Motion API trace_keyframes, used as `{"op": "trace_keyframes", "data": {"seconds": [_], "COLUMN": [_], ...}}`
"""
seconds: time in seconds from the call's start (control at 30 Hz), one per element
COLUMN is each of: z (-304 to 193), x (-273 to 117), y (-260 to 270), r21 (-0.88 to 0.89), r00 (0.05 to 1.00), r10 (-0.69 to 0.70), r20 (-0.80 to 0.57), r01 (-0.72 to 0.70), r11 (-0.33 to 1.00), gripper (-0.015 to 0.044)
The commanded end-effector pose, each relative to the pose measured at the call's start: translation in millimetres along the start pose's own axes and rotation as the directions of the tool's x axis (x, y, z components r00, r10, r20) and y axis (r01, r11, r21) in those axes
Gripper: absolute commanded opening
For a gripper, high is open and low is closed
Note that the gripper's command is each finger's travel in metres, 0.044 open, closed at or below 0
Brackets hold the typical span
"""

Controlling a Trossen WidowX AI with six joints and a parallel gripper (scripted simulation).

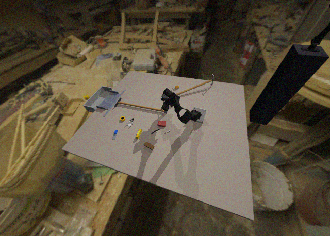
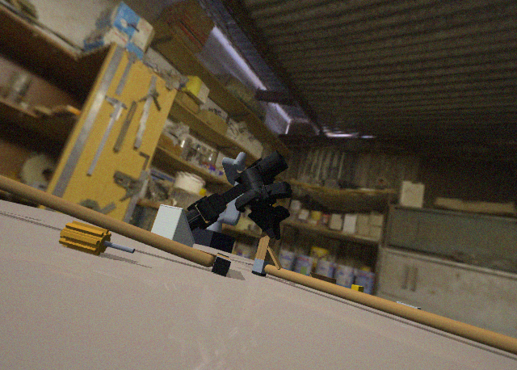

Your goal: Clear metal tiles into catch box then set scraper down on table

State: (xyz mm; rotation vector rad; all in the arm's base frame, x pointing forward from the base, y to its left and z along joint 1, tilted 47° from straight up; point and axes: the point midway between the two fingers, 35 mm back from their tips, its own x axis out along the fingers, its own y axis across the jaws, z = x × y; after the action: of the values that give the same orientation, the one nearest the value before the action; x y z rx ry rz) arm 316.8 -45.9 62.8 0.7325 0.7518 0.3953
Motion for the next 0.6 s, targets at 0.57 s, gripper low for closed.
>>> {"op": "trace_keyframes", "data": {"seconds": [0.57], "z": [30], "x": [20], "y": [-5], "r21": [0.001], "r00": [1.000], "r10": [-0.009], "r20": [0.013], "r01": [0.009], "r11": [1.000], "gripper": [0.0000]}}
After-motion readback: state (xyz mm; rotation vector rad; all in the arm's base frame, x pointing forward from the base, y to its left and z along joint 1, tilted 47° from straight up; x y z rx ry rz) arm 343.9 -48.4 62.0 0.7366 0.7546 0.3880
